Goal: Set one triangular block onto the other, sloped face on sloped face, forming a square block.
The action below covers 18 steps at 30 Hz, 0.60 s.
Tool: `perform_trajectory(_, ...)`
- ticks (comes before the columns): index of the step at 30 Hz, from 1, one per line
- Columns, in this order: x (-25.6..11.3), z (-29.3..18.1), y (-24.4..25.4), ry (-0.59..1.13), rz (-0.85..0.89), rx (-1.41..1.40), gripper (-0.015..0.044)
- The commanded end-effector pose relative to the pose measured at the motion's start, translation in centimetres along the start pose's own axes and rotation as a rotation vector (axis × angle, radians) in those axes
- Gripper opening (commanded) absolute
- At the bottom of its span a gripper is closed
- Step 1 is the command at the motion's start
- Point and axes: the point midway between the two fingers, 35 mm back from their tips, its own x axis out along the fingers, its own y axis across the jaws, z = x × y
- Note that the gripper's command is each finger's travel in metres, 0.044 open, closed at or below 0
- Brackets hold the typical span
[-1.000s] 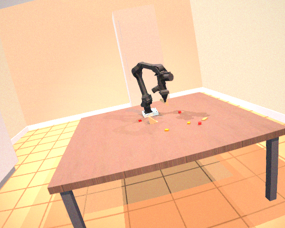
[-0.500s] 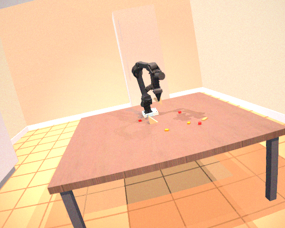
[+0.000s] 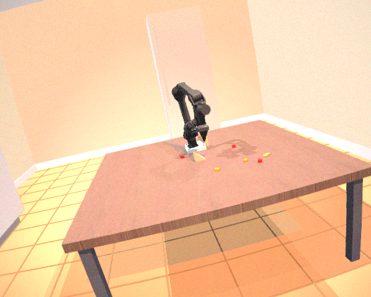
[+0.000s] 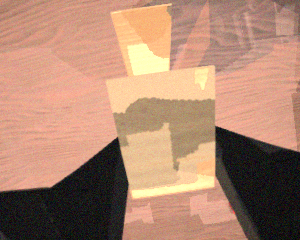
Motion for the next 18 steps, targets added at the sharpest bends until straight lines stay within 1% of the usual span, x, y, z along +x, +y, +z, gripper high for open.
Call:
perform_trajectory(1,1.6,0.7,-0.2,0.002,-0.003,-0.004,0.0)
perform_trajectory(8,2.4,1.1,0.0,0.002,-0.002,-0.004,0.0)
perform_trajectory(14,4.7,1.9,0.2,0.001,-0.002,-0.004,0.0)
perform_trajectory(18,4.9,2.0,0.2,0.001,-0.002,-0.004,0.0)
